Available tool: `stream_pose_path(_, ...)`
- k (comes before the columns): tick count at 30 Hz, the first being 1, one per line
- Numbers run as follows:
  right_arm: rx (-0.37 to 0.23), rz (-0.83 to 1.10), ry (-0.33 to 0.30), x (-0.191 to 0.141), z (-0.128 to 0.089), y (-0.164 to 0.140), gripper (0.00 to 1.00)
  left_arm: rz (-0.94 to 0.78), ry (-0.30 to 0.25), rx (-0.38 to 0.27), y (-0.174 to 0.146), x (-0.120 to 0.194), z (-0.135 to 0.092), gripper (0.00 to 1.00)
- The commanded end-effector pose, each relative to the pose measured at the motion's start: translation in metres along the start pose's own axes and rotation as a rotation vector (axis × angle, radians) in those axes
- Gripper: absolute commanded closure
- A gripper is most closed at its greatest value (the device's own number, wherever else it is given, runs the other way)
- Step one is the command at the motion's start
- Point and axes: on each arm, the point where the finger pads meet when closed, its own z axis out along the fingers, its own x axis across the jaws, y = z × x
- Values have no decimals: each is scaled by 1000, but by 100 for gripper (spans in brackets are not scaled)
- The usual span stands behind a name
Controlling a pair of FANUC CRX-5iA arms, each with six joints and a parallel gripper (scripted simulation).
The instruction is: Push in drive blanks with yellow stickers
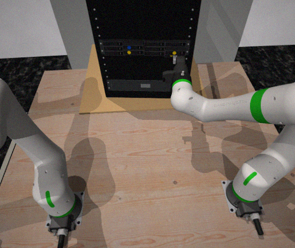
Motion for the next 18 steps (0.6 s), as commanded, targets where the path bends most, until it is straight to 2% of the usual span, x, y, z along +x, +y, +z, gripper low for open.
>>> stream_pose_path(1, 0, 1, 2, 1, 2, 0, 100, 0, 0, -2, 0, 0, -1, 0)
stream_pose_path(18, 0, 1, 2, 1, 5, 0, 100, 0, 0, -2, 0, 0, -1, 0)
